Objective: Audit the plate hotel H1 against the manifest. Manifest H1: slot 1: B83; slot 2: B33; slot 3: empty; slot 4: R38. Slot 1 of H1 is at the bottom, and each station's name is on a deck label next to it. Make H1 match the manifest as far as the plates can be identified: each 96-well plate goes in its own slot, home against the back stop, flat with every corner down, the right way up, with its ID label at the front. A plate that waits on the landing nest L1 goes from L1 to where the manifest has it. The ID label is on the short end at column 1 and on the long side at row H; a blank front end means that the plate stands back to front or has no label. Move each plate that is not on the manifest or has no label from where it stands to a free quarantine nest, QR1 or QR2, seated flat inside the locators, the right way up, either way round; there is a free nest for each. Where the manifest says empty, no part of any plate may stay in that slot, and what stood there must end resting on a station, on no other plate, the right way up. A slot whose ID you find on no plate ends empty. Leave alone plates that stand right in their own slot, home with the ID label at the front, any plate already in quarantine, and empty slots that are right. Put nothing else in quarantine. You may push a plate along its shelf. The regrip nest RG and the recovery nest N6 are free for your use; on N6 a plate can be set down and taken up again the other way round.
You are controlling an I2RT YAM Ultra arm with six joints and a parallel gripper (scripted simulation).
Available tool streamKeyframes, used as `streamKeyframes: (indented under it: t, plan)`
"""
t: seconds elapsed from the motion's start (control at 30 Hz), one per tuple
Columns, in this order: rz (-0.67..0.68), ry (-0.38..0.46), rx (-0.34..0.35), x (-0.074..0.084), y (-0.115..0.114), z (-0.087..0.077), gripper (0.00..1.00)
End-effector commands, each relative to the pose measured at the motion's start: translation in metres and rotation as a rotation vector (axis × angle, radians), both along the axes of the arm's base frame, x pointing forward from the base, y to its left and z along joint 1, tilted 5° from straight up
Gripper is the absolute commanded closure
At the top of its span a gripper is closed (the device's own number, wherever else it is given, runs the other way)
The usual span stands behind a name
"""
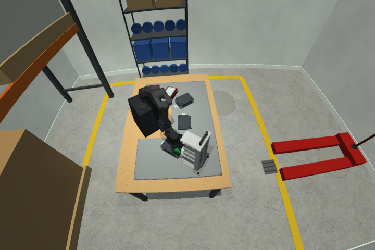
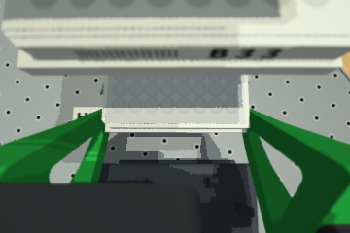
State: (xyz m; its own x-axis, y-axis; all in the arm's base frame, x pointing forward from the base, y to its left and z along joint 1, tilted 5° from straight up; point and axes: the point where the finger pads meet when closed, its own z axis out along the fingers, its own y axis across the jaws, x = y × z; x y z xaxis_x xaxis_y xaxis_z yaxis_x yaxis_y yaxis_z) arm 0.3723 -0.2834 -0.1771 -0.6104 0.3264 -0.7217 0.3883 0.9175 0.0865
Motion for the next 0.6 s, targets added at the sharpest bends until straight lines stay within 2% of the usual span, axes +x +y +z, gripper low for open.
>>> streamKeyframes:
  t: [0.0,0.57]
  plan:
    - [-0.002,-0.026,-0.022,-0.002,-0.006,0.013,0.14]
    - [-0.003,-0.025,-0.021,-0.021,0.002,0.012,0.14]
